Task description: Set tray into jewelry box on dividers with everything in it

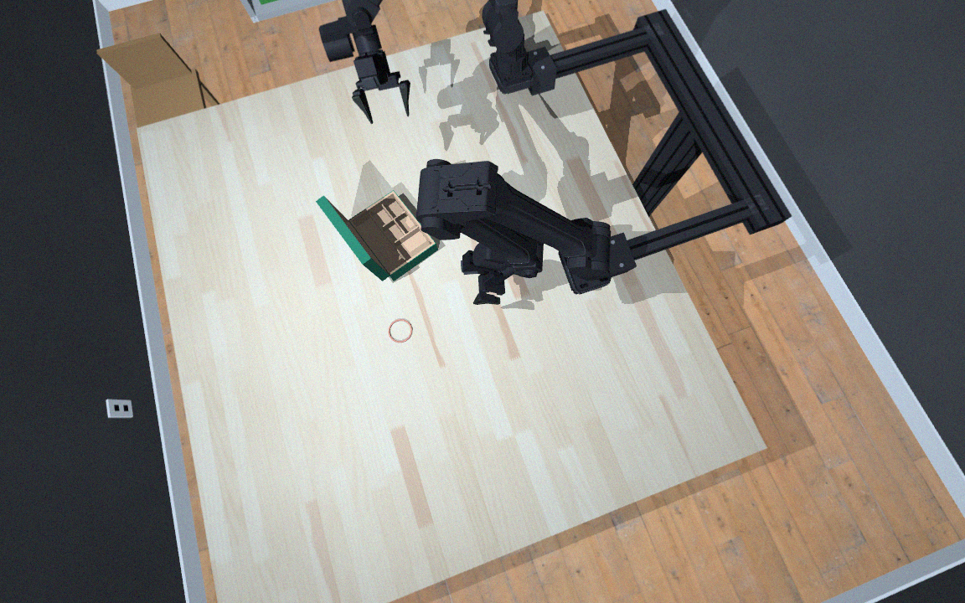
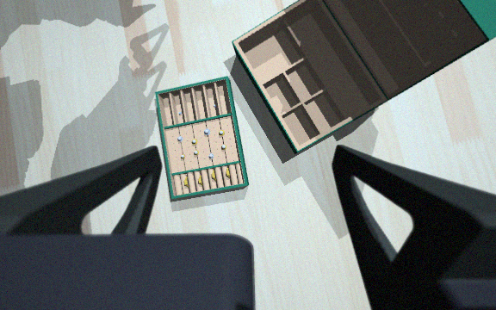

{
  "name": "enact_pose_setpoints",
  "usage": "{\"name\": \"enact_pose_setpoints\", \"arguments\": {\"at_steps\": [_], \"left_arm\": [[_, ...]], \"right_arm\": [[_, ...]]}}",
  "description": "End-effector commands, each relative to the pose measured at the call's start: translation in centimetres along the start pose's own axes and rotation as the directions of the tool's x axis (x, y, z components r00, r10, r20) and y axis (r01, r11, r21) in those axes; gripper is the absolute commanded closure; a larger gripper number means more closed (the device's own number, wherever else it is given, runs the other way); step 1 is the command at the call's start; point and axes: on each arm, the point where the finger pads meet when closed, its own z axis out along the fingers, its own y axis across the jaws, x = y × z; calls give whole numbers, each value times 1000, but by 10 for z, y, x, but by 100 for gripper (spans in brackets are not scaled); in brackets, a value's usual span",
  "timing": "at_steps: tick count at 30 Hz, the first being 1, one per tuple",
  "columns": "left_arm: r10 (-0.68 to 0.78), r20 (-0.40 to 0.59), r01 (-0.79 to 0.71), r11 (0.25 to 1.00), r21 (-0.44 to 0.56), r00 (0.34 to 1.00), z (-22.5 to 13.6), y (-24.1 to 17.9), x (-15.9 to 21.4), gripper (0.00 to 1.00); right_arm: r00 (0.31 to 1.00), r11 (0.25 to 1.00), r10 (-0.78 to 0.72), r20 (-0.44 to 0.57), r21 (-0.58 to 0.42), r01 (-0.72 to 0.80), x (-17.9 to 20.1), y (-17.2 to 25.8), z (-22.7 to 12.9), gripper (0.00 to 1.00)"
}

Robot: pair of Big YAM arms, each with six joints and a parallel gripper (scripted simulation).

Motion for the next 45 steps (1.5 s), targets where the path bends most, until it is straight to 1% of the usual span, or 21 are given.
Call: {"name": "enact_pose_setpoints", "arguments": {"at_steps": [1, 4, 7, 9, 11, 14, 21, 24, 27, 31, 38, 39, 41, 43, 45], "left_arm": [[84, 5, -84, 993, 84, 996, 7, -56, -2, 0], [151, 29, -153, 978, 138, 988, 11, -87, -8, 0], [246, 52, -252, 946, 204, 968, 13, -124, -9, 0], [246, 52, -252, 946, 204, 968, 13, -124, -9, 0], [308, 78, -317, 914, 252, 948, 16, -154, -12, 0], [378, 116, -395, 867, 305, 918, 20, -190, -16, 0], [482, 201, -520, 750, 408, 853, 28, -264, -26, 0], [496, 217, -538, 725, 429, 841, 29, -280, -28, 0], [498, 221, -541, 720, 434, 839, 29, -283, -28, 0], [575, 214, -604, 670, 431, 790, 36, -289, -23, 0], [762, 133, -731, 534, 425, 634, 59, -300, -14, 79], [784, 121, -745, 512, 428, 609, 61, -300, -13, 85], [825, 96, -768, 468, 437, 557, 65, -302, -12, 85], [825, 96, -768, 468, 437, 557, 65, -302, -12, 85], [862, 73, -788, 421, 449, 501, 69, -303, -10, 85]], "right_arm": [[991, 992, -122, 53, 11, 122, -10, 36, 1, 0], [984, 988, -157, 82, 7, 157, -9, 58, 4, 0], [977, 984, -175, 121, -6, 177, -8, 79, 8, 0], [977, 984, -175, 121, -6, 177, -8, 79, 8, 0], [973, 983, -173, 155, -27, 179, -8, 95, 10, 0], [969, 983, -169, 179, -46, 179, -9, 107, 10, 0], [970, 984, -162, 184, -49, 174, -8, 118, 13, 0], [972, 986, -152, 179, -39, 161, -5, 119, 13, 0], [973, 987, -147, 177, -37, 156, -5, 120, 14, 0], [974, 988, -140, 176, -45, 150, -3, 121, 16, 0], [974, 988, -141, 176, -44, 150, -4, 118, 15, 0], [972, 987, -151, 179, -35, 159, -6, 113, 12, 0], [972, 987, -151, 179, -35, 159, -6, 113, 12, 0], [972, 987, -151, 179, -35, 159, -6, 113, 12, 0], [972, 987, -151, 179, -35, 159, -6, 113, 12, 0]]}}
